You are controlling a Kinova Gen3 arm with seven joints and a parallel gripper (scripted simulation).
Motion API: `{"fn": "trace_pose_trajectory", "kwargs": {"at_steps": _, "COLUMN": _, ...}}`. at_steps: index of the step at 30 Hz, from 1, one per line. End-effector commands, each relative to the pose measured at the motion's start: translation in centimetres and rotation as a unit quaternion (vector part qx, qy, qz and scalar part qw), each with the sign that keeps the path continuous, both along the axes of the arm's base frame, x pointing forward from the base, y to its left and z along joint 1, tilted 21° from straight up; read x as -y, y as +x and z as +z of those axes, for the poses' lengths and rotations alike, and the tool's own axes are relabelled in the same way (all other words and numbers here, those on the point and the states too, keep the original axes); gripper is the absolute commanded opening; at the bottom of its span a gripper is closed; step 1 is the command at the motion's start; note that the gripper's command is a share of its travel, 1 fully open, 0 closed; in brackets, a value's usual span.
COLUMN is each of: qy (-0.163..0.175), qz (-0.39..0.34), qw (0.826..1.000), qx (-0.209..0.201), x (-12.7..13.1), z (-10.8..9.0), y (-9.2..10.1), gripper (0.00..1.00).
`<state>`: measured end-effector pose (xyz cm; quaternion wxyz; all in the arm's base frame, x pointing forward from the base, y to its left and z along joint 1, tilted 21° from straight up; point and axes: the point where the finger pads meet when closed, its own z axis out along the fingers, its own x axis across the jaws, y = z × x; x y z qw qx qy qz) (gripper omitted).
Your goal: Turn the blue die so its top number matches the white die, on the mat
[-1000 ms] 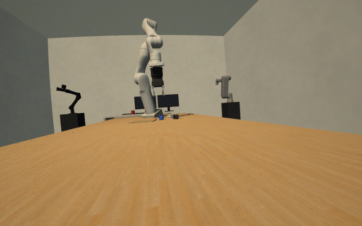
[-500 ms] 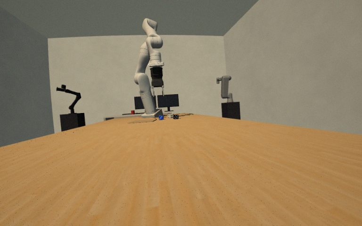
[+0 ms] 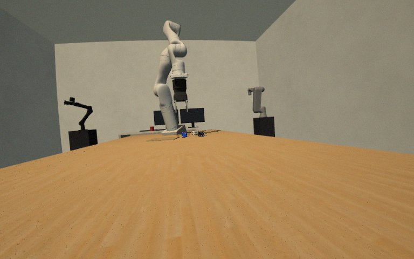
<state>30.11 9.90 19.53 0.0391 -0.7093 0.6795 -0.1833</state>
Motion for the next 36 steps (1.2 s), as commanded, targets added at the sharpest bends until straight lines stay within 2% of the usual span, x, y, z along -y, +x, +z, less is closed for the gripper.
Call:
{"fn": "trace_pose_trajectory", "kwargs": {"at_steps": 1, "qy": 0.003, "qz": -0.005, "qw": 1.0, "qx": 0.0, "x": 0.4, "z": -0.8, "y": 0.3, "gripper": 1.0}}
{"fn": "trace_pose_trajectory", "kwargs": {"at_steps": 5, "qy": 0.003, "qz": -0.005, "qw": 1.0, "qx": 0.0, "x": 0.7, "z": -2.1, "y": 0.7, "gripper": 1.0}}
{"fn": "trace_pose_trajectory", "kwargs": {"at_steps": 7, "qy": 0.003, "qz": -0.005, "qw": 1.0, "qx": 0.0, "x": 0.7, "z": -2.1, "y": 0.7, "gripper": 1.0}}
{"fn": "trace_pose_trajectory", "kwargs": {"at_steps": 22, "qy": 0.003, "qz": -0.005, "qw": 1.0, "qx": 0.0, "x": 1.8, "z": -7.0, "y": 2.4, "gripper": 1.0}}
{"fn": "trace_pose_trajectory", "kwargs": {"at_steps": 36, "qy": 0.003, "qz": -0.005, "qw": 1.0, "qx": 0.0, "x": 2.2, "z": -8.7, "y": 3.0, "gripper": 1.0}}
